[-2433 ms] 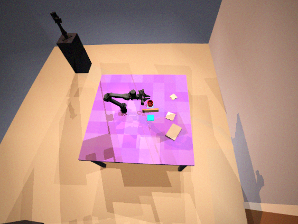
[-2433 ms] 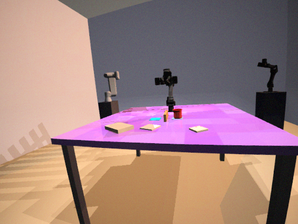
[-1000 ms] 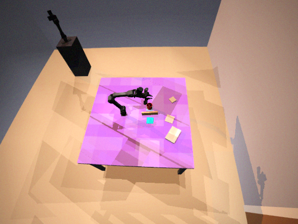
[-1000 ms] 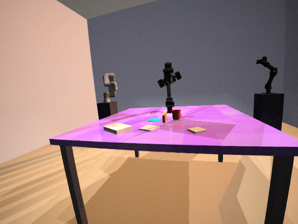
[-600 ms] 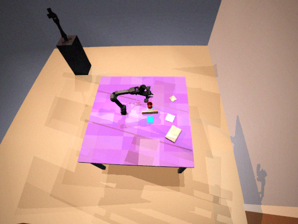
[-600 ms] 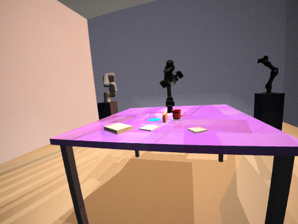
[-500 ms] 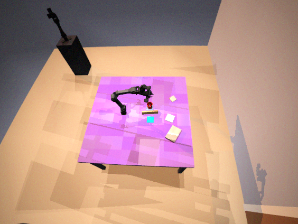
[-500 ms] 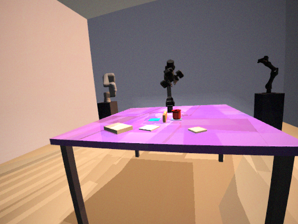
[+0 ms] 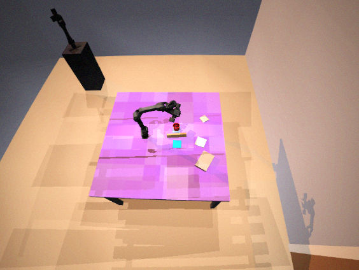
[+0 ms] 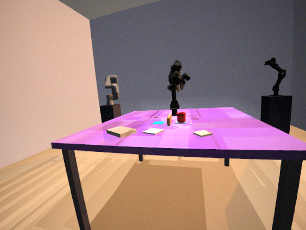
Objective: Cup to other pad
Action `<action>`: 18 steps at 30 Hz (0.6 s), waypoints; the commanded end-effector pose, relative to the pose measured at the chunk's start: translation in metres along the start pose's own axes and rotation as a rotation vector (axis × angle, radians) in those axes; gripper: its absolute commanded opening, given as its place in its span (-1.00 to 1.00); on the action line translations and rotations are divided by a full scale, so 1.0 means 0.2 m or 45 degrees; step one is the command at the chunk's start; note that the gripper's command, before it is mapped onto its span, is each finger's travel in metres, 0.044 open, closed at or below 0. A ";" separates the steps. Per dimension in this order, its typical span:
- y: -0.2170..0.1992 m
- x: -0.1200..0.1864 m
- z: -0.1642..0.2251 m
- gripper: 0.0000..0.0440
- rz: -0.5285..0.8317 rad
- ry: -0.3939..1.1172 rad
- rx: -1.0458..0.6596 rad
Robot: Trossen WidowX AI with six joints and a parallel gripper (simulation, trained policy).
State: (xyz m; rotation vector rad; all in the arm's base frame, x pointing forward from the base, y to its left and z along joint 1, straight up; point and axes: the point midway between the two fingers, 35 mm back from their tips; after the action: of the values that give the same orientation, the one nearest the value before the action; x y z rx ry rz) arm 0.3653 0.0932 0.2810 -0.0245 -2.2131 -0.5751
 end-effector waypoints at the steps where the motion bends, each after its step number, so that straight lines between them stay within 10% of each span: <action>1: 0.00 -0.04 0.03 -0.46 0.040 0.074 -0.061; 18: -0.06 -0.14 0.15 -0.47 0.264 0.309 -0.241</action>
State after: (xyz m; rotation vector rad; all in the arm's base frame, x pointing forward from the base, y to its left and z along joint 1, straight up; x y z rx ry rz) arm 0.3593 0.1004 0.2484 -0.2197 -1.9378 -0.6386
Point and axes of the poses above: the point midway between the two fingers, 35 mm back from their tips, its own x axis back along the fingers, its own y axis across the jaws, z = x × y, and after that the axes turned 10 degrees about x, right-handed
